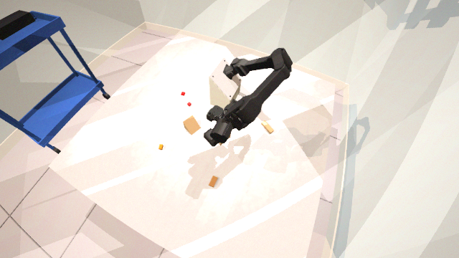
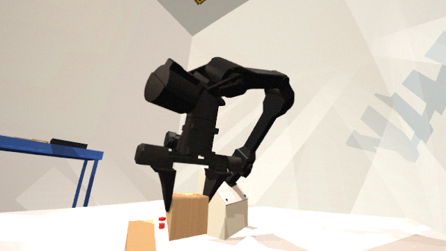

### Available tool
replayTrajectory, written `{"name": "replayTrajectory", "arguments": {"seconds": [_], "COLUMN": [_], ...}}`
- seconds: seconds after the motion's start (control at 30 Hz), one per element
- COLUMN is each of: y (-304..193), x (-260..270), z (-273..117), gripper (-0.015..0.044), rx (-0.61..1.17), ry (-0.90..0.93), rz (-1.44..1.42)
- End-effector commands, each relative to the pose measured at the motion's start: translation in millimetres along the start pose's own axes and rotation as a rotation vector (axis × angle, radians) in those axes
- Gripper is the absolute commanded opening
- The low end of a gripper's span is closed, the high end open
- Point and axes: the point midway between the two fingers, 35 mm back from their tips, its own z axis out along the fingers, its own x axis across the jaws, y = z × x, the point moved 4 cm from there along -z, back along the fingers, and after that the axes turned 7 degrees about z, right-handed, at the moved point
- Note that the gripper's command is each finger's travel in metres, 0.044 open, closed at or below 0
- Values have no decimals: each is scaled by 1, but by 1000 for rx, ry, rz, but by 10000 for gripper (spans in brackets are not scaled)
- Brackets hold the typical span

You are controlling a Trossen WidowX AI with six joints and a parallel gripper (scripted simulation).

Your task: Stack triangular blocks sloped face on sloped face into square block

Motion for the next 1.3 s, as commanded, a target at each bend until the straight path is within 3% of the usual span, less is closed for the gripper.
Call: {"name": "replayTrajectory", "arguments": {"seconds": [0.0,0.87,1.27], "y": [17,119,130], "x": [12,52,55], "z": [-1,-14,40], "gripper": [0,0,0], "rx": [-12,-3,-2], "ry": [1,-10,-10], "rz": [0,0,0]}}
